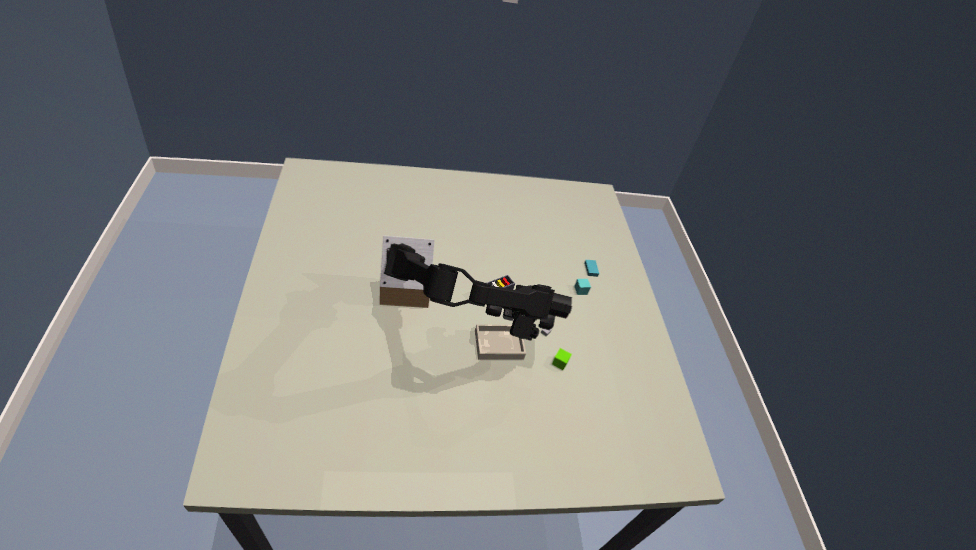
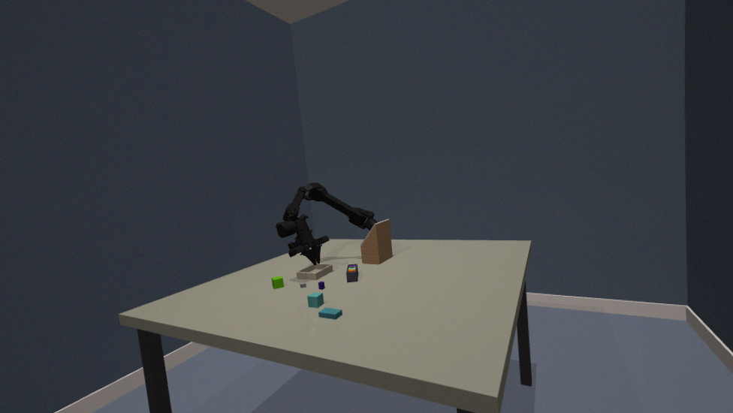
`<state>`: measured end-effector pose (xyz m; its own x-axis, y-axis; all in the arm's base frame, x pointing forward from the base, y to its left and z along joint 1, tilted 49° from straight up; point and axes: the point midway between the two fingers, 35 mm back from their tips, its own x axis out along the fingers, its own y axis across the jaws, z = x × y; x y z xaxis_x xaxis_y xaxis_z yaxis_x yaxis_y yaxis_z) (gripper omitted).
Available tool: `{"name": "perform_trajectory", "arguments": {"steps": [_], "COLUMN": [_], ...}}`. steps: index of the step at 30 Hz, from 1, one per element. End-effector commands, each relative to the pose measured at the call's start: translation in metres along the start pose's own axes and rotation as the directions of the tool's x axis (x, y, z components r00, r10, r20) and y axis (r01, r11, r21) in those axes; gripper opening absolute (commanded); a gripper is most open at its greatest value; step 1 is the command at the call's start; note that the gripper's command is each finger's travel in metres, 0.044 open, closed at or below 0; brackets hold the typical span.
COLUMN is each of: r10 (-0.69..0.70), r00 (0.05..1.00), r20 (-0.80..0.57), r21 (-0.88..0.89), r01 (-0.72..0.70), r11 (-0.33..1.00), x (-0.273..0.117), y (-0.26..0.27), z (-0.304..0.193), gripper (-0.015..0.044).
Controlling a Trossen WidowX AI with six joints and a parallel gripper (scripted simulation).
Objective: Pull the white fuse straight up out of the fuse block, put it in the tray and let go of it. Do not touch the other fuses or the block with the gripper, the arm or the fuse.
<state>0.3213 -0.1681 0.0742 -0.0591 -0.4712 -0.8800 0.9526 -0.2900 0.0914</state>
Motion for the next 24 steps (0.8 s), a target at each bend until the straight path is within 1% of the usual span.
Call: {"name": "perform_trajectory", "arguments": {"steps": [1,4,7,9,24], "r10": [-0.032,-0.011,0.045,0.081,0.086], "r00": [0.993,0.979,0.953,0.937,0.935], "r20": [0.114,0.204,0.300,0.339,0.343], "r21": [-0.245,-0.404,-0.559,-0.620,-0.626], "r01": [0.059,0.094,0.137,0.157,0.160], "r11": [0.968,0.910,0.818,0.769,0.763], "x": [0.021,0.030,0.039,0.042,0.044], "y": [-0.016,-0.032,-0.053,-0.063,-0.069], "z": [-0.061,-0.098,-0.133,-0.147,-0.147], "gripper": [0.0074,0.0074,0.0074,0.0074,0.0074]}}
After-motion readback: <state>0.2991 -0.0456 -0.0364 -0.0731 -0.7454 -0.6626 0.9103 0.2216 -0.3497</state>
